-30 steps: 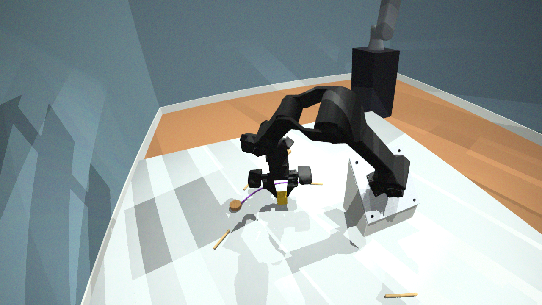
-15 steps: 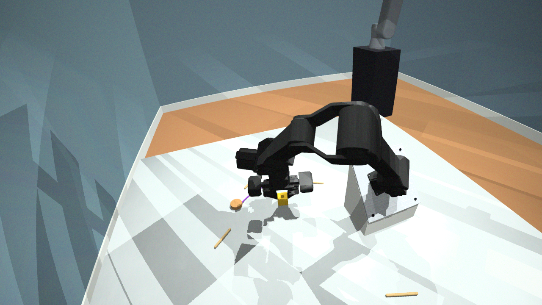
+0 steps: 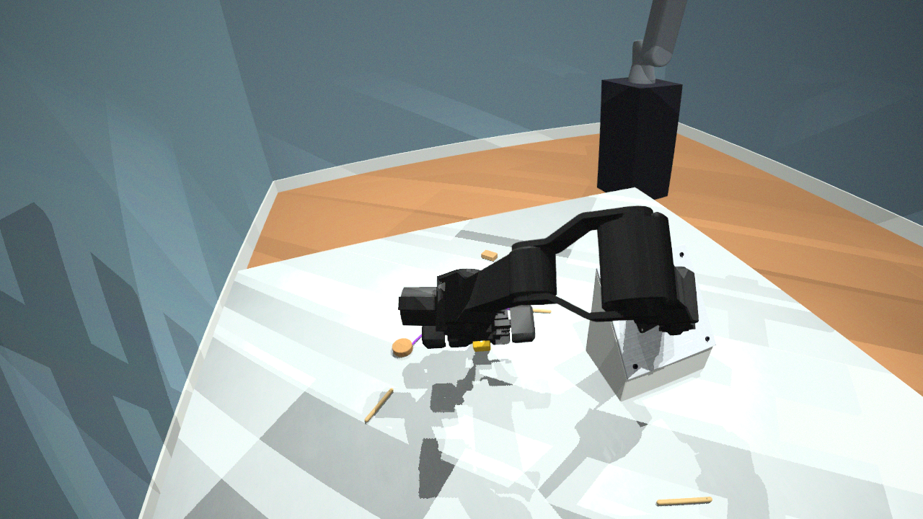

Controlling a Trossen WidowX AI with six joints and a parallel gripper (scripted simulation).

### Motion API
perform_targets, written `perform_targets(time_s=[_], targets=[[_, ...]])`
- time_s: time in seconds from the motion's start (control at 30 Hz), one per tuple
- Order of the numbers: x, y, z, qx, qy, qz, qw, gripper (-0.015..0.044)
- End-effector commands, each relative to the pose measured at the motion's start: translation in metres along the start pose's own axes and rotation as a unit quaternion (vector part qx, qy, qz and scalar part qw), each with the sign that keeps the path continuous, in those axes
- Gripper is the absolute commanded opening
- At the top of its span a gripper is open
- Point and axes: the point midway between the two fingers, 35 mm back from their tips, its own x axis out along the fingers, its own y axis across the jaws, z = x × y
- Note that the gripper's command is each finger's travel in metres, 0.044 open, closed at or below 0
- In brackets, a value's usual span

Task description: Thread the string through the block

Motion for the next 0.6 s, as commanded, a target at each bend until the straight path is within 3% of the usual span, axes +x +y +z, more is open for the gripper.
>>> perform_targets(time_s=[0.0, 0.57], targets=[[0.000, -0.001, -0.003, 0.001, -0.030, 0.000, 1.000, 0.0000], [0.000, -0.002, -0.018, 0.004, -0.148, -0.004, 0.989, 0.0000]])
